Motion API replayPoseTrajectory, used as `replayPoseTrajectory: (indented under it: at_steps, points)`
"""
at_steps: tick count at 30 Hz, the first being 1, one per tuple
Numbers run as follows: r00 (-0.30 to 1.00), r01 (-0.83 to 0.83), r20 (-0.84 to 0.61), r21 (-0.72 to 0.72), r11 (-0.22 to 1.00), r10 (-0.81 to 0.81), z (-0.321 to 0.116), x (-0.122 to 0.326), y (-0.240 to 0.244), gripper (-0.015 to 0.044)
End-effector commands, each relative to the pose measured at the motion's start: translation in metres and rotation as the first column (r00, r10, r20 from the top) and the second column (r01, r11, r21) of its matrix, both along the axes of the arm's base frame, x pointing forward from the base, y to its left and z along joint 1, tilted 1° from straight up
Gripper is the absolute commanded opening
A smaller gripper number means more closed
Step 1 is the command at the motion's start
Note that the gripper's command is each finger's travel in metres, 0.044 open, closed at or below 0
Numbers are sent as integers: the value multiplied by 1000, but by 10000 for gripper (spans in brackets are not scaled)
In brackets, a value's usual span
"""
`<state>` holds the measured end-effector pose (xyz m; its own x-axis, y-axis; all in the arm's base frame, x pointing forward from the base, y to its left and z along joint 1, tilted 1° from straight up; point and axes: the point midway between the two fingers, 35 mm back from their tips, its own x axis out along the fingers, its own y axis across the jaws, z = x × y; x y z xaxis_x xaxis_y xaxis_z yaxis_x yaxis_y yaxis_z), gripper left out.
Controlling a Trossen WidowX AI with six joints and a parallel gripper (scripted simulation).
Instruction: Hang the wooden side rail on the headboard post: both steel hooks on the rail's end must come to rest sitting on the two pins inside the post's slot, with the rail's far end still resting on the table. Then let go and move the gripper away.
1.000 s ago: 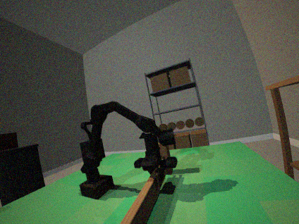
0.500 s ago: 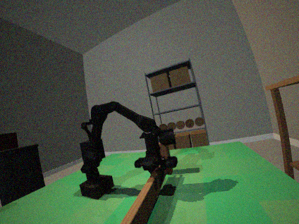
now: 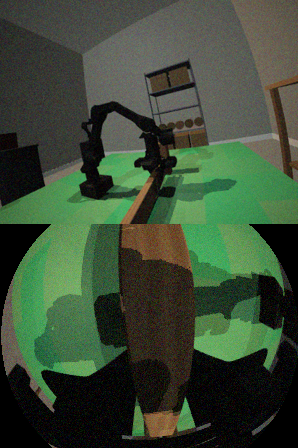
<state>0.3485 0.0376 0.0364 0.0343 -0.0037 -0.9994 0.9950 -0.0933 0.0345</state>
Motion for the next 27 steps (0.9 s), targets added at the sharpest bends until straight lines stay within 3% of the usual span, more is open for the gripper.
replayPoseTrajectory:
  at_steps: [1, 27]
  points:
    - [1000, 3, 12, 1, 1000, -3, 3, 1, 1, 0]
    - [1000, 3, 12, 1, 1000, -3, 0, 0, 4, 0]
